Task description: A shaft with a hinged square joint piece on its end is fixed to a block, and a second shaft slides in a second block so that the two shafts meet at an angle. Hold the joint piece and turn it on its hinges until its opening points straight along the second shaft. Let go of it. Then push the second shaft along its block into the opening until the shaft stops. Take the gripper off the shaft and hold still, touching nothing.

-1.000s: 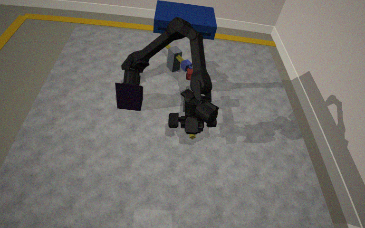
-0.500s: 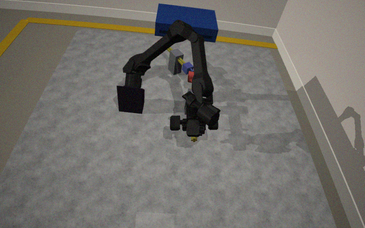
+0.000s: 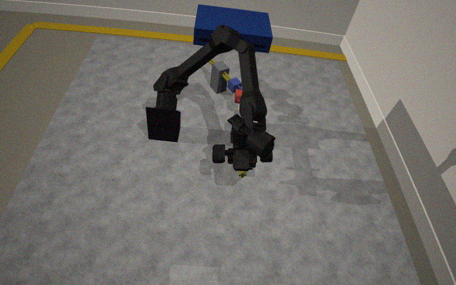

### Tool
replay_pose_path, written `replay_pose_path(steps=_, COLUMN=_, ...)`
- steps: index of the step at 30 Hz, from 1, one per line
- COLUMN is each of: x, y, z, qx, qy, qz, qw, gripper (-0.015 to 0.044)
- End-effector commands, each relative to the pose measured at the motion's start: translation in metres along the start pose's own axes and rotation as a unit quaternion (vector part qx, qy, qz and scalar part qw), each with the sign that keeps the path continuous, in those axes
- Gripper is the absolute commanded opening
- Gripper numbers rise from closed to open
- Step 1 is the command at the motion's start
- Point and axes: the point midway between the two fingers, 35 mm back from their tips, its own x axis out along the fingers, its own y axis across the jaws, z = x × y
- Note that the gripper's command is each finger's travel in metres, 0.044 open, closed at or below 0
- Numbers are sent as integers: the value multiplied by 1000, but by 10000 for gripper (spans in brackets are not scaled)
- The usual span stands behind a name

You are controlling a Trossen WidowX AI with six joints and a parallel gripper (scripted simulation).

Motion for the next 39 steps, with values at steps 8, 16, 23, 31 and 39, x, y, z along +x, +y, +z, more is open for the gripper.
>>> replay_pose_path(steps=8, x=0, y=0, z=0, qx=0, qy=0, qz=0, qw=1000, gripper=67)
replay_pose_path(steps=16, x=1, y=0, z=-1, qx=1, qy=1, qz=-26, qw=1000, gripper=67)
replay_pose_path(steps=23, x=1, y=0, z=-3, qx=1, qy=1, qz=-50, qw=999, gripper=67)
replay_pose_path(steps=31, x=1, y=0, z=-4, qx=1, qy=1, qz=-74, qw=997, gripper=67)
replay_pose_path(steps=39, x=0, y=0, z=-3, qx=1, qy=1, qz=-66, qw=998, gripper=0)
